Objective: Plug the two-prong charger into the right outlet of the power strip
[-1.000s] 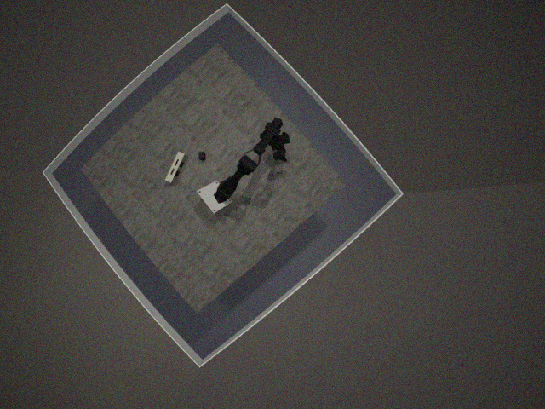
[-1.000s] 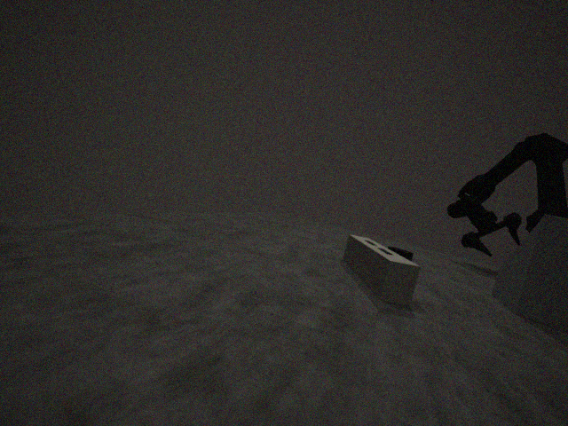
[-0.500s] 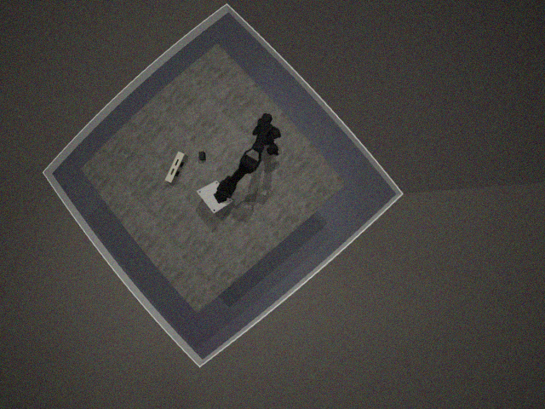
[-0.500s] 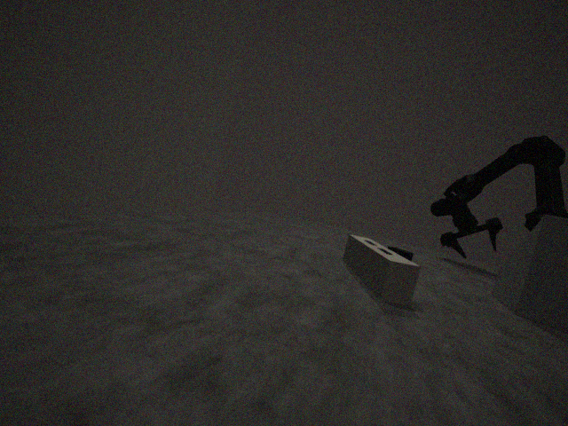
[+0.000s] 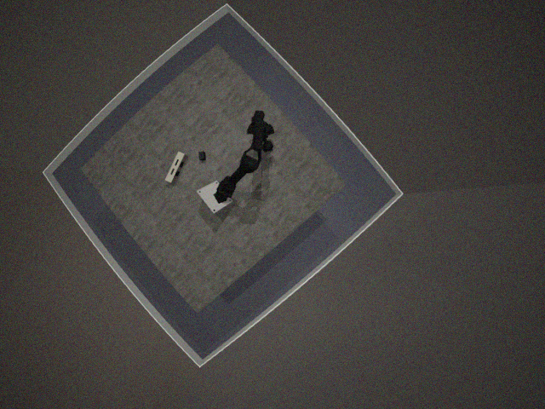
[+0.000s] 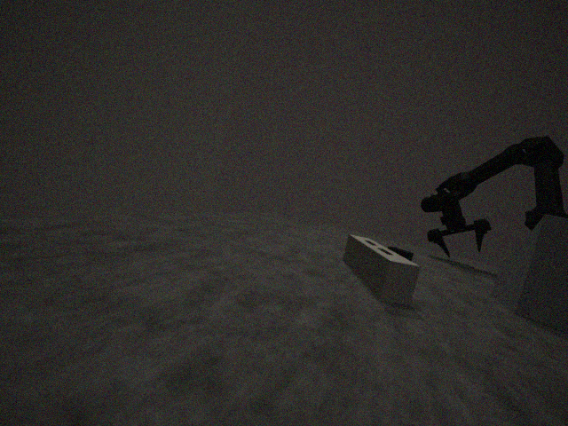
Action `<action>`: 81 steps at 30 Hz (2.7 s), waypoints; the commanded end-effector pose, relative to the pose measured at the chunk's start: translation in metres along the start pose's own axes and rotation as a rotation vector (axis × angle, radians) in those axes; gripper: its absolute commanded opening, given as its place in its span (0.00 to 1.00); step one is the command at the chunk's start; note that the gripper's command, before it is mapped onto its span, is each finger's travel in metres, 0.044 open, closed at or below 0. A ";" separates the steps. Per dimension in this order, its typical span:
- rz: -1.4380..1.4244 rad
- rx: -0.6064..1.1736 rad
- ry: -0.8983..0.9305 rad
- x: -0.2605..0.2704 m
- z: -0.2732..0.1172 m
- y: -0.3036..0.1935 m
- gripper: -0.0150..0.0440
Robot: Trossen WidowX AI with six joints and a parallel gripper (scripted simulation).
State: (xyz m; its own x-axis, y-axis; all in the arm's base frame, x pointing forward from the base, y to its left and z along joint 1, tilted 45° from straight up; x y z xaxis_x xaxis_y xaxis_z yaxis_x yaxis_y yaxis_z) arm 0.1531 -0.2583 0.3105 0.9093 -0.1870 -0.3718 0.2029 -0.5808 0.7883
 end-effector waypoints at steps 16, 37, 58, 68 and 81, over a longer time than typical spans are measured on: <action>-0.263 0.007 0.187 0.068 -0.032 -0.045 1.00; -0.511 0.010 0.340 0.127 -0.077 -0.113 1.00; -0.744 -0.018 0.447 0.156 -0.124 -0.193 1.00; -0.869 -0.040 0.481 0.162 -0.146 -0.234 1.00; -1.034 -0.078 0.514 0.160 -0.170 -0.286 1.00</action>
State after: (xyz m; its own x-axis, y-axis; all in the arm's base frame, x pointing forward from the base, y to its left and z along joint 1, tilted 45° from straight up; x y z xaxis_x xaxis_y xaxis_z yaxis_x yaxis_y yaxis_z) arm 0.3069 0.0003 0.1181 0.3744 0.6913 -0.6180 0.9258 -0.2412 0.2910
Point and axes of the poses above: the point midway between the two fingers, 35 mm back from their tips, its own z axis out along the fingers, its own x axis across the jaws, y = z × x, the point moved 5 cm from there along -z, back along the fingers, and after that the axes turned 14 degrees about -z, right-handed, at the moved point
